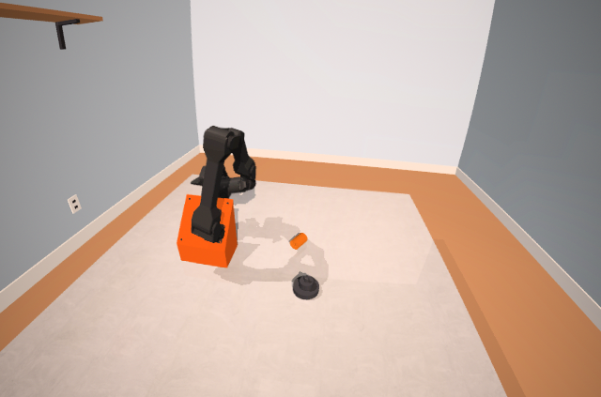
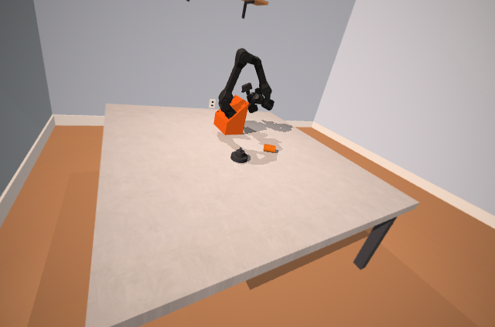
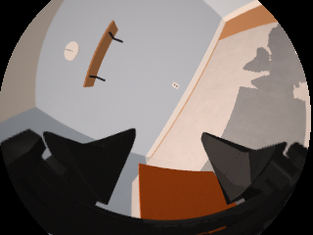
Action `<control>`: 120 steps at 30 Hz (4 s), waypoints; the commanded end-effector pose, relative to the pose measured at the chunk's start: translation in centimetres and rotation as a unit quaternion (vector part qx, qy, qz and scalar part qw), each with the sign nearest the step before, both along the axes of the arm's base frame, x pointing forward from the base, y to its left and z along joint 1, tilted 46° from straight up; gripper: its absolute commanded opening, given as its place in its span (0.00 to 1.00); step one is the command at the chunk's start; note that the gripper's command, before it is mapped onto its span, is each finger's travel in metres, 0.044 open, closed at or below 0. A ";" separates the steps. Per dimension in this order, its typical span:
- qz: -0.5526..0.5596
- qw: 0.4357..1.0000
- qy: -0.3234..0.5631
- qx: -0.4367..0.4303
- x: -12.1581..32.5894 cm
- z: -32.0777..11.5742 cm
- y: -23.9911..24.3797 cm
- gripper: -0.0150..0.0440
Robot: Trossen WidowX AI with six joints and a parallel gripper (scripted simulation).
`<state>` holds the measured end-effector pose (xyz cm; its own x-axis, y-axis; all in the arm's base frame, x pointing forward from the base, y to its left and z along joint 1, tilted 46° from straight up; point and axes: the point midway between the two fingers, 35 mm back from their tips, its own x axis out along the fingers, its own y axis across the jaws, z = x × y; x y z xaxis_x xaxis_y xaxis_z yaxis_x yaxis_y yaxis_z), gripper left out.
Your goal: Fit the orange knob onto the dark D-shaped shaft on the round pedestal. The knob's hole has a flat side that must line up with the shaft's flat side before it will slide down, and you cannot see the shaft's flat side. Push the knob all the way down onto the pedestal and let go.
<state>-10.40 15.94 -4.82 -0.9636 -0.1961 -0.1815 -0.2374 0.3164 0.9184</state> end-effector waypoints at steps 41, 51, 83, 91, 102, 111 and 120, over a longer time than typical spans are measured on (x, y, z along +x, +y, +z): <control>0.137 0.694 -0.658 -0.260 38.8 -5.3 -4.5 1.00; 0.137 0.694 -0.658 -0.261 39.0 -7.0 -6.3 1.00; 0.137 0.693 -0.658 -0.261 39.2 -10.2 -9.5 0.96; 0.137 0.693 -0.658 -0.261 39.2 -10.2 -9.5 0.66; 0.137 0.693 -0.658 -0.261 39.2 -10.2 -9.5 0.60; 0.132 0.693 -0.662 -0.255 39.2 -10.1 -9.5 0.56; 0.098 0.689 -0.693 -0.189 38.8 -9.2 -9.5 0.56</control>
<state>28.67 6.51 -14.26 0.1189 -0.6147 -0.7797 -0.8714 0.3118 -0.3787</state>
